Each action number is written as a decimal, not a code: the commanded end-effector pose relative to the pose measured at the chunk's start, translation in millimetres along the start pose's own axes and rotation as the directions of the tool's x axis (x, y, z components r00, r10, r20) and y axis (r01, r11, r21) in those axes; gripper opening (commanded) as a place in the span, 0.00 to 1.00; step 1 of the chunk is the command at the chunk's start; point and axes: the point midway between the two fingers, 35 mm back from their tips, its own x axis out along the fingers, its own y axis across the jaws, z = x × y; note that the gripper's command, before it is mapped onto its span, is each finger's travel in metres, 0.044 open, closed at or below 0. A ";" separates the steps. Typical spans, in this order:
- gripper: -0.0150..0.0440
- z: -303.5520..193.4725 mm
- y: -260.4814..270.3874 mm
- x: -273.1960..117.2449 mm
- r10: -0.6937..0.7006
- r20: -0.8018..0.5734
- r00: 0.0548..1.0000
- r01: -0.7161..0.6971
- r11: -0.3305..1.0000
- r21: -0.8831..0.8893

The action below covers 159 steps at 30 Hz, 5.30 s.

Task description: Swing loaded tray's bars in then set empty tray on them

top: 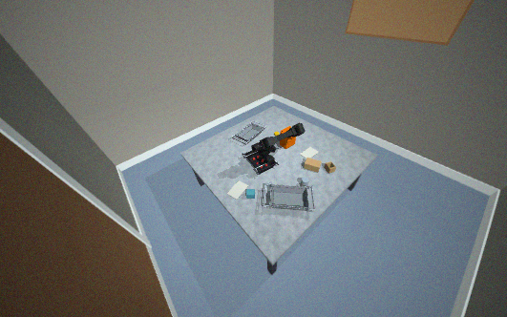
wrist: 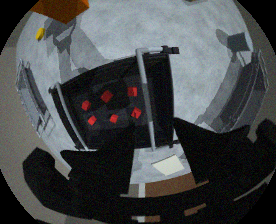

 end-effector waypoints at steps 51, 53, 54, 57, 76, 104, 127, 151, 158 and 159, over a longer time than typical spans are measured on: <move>1.00 150.6 423.0 55.6 0.022 0.002 1.000 0.019 -0.921 0.388; 1.00 151.2 422.6 69.1 0.021 0.002 1.000 0.019 -0.921 0.388; 1.00 151.7 422.3 75.8 0.021 0.002 1.000 0.018 -0.921 0.389; 1.00 152.6 421.7 85.5 0.020 0.002 1.000 0.017 -0.921 0.389; 0.83 152.6 421.7 85.5 0.020 0.002 1.000 0.017 -0.921 0.389; 0.40 152.6 421.7 85.5 0.020 0.002 1.000 0.017 -0.921 0.389; 0.25 152.8 421.1 4.7 0.023 0.004 1.000 0.020 -0.922 0.387; 0.25 150.6 423.3 -16.2 0.024 0.004 1.000 0.021 -0.922 0.387; 0.25 149.6 423.8 -62.1 0.026 0.004 1.000 0.022 -0.922 0.386; 0.25 149.8 423.4 -68.7 0.026 0.005 1.000 0.022 -0.922 0.386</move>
